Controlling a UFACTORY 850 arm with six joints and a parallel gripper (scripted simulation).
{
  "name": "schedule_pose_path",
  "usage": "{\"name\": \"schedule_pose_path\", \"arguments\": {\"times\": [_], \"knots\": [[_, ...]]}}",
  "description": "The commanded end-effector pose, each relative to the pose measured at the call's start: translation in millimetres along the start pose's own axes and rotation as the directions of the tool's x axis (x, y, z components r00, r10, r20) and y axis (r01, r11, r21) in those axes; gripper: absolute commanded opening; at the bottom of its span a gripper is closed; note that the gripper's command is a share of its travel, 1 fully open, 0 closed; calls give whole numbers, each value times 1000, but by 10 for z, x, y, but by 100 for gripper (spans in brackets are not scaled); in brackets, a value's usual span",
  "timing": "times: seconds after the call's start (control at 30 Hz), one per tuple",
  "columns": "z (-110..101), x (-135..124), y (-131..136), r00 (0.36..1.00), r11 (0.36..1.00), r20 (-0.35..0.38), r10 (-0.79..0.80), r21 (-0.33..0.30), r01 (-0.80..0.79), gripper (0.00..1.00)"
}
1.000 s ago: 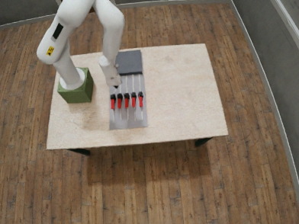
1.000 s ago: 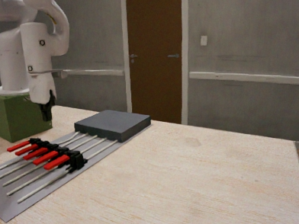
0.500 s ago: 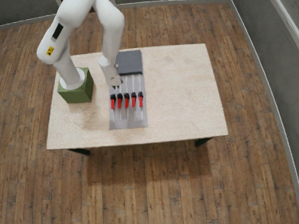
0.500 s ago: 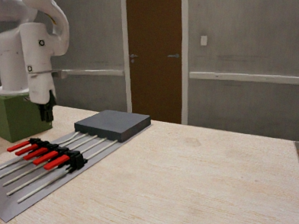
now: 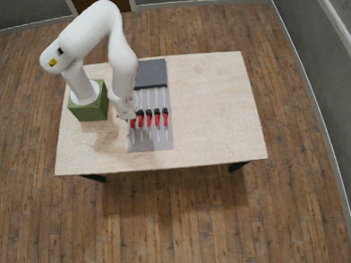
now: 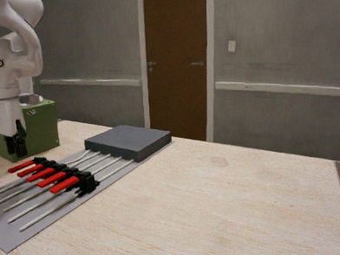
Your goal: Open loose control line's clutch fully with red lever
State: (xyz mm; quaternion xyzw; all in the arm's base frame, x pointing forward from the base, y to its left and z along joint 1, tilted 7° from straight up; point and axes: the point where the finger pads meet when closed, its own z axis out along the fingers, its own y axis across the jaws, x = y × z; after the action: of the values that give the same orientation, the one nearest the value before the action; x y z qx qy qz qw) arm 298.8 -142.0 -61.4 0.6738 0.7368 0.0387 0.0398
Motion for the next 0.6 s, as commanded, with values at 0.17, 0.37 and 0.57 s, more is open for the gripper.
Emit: {"name": "schedule_pose_path", "arguments": {"times": [0.17, 0.37, 0.57], "knots": [[77, -152, -48, 1000, 1000, -1, -7, -5, 7, 52], [119, -152, -48, 1000, 1000, -1, -7, -5, 7, 52], [225, -153, -47, 1000, 1000, -1, -7, -5, 7, 52]]}}
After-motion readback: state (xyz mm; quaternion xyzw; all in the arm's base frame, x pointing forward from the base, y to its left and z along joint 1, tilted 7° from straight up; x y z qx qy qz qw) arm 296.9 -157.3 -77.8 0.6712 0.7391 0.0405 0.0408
